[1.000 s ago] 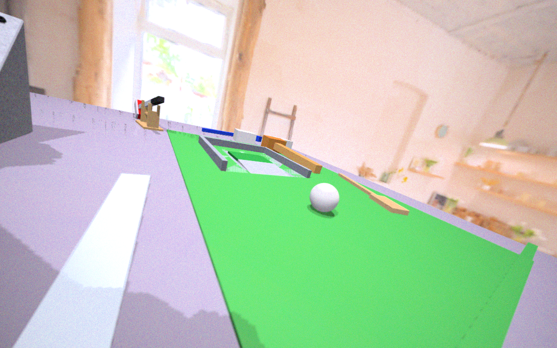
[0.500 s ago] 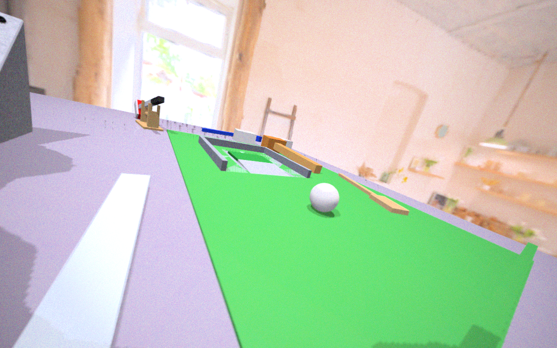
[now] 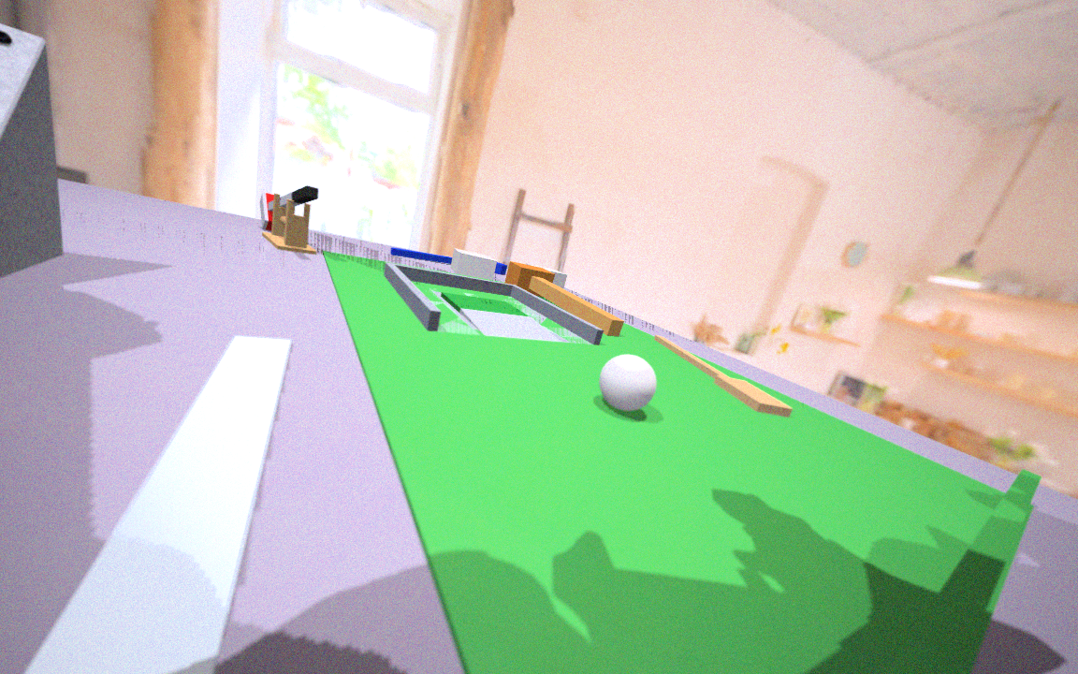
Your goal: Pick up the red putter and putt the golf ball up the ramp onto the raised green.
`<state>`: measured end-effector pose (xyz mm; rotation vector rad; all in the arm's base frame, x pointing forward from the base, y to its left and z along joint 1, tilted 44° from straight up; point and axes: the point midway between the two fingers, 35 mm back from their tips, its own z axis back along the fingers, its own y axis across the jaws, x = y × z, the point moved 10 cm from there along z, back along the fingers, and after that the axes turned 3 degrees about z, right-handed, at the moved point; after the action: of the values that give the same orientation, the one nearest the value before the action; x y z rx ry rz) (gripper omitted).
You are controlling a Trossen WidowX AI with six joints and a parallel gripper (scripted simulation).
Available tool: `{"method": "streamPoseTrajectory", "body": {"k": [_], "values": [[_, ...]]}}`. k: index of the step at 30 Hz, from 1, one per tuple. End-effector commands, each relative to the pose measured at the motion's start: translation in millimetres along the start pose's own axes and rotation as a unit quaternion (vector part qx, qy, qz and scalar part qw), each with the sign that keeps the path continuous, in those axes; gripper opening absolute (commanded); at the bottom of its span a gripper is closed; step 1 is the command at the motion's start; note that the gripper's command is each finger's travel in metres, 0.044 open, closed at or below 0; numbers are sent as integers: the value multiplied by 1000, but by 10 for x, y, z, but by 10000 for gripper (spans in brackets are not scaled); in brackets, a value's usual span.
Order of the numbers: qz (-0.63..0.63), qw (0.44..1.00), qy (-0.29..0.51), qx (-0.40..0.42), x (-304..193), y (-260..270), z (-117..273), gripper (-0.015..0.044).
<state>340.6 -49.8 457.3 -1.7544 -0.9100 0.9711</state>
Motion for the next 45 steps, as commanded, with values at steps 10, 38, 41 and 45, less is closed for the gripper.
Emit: {"method": "streamPoseTrajectory", "body": {"k": [10,38,41,45], "values": [[-63,975,-140,158,1235,639,-49,440],[71,753,-279,592,3750,2283,1849,440],[118,721,-267,629,3903,2467,2245,440],[187,682,-241,665,4028,2699,2787,440]]}}
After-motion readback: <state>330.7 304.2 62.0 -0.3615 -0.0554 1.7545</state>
